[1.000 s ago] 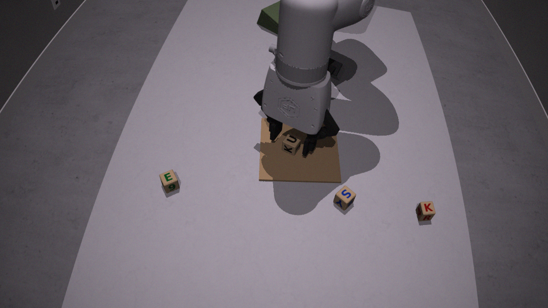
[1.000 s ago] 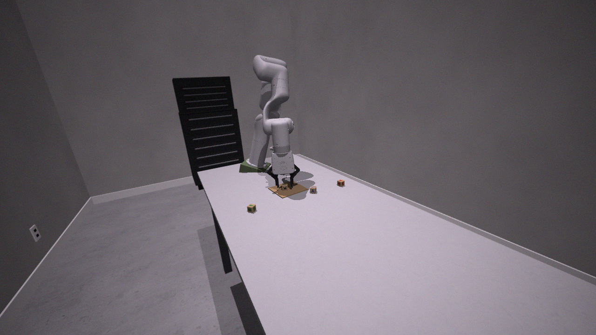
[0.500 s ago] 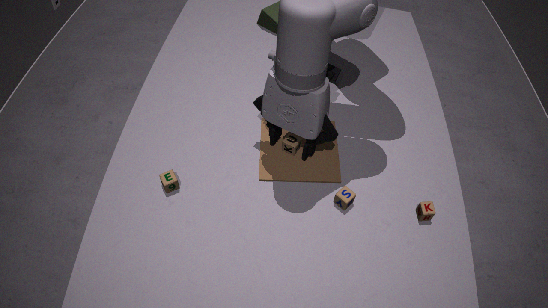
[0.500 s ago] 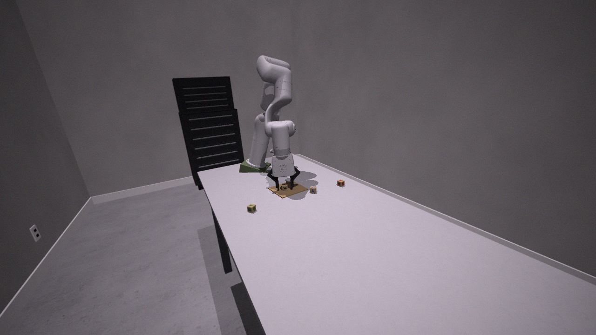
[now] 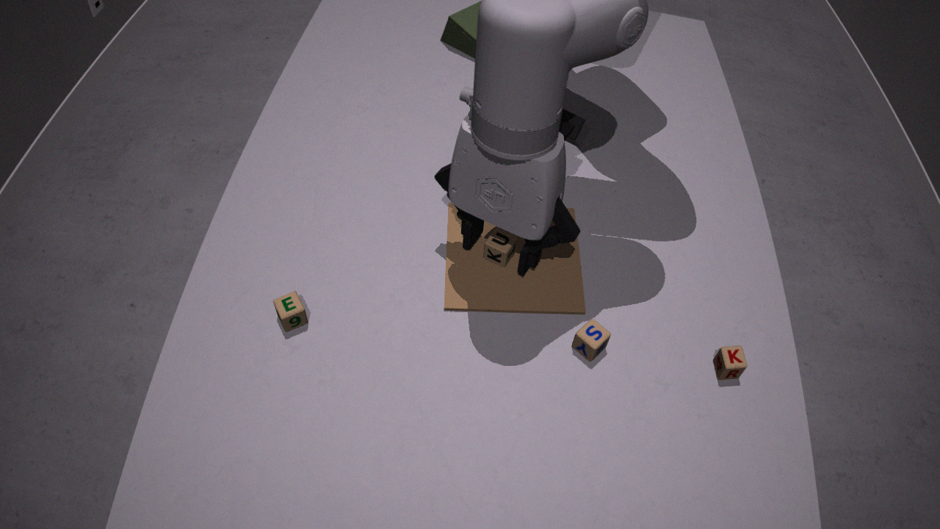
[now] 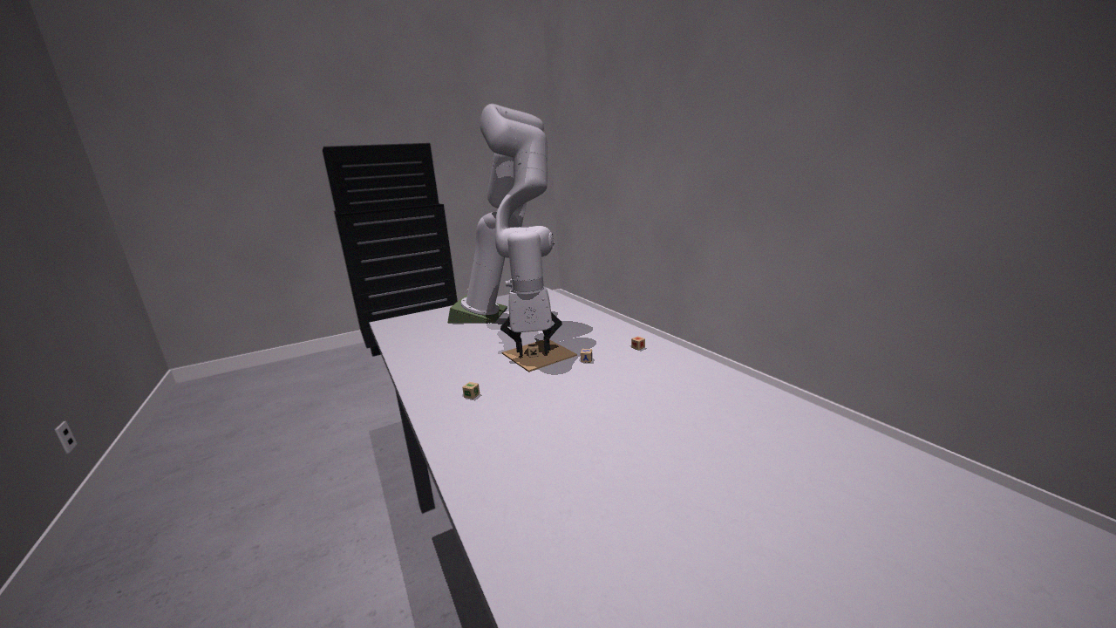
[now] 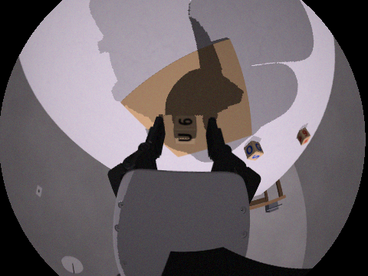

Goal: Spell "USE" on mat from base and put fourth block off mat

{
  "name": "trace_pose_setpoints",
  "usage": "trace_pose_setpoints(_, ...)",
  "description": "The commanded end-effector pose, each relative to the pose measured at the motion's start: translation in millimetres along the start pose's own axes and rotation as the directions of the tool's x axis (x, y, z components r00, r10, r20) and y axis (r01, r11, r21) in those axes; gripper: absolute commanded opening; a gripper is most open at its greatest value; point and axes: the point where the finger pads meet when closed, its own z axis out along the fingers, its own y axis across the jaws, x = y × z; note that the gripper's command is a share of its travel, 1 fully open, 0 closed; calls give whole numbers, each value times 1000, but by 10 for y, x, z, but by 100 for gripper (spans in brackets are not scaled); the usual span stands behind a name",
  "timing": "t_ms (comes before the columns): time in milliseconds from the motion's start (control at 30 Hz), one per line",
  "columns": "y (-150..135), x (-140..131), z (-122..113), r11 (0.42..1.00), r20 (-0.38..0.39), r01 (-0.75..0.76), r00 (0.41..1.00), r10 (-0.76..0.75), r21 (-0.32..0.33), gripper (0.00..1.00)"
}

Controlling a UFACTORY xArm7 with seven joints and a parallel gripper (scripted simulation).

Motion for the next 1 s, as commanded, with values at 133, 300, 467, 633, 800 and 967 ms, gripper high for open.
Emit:
trace_pose_setpoints(133, 3, -13, -8, 1000, 3, 0, 1000, 0, -1, 63)
trace_pose_setpoints(300, 3, -13, -8, 1000, 3, 0, 1000, 0, -1, 63)
trace_pose_setpoints(467, 3, -13, -8, 1000, 3, 0, 1000, 0, -1, 63)
trace_pose_setpoints(633, 3, -13, -8, 1000, 3, 0, 1000, 0, -1, 42)
trace_pose_setpoints(800, 3, -13, -8, 1000, 3, 0, 1000, 0, -1, 42)
trace_pose_setpoints(967, 3, -13, -8, 1000, 3, 0, 1000, 0, -1, 42)
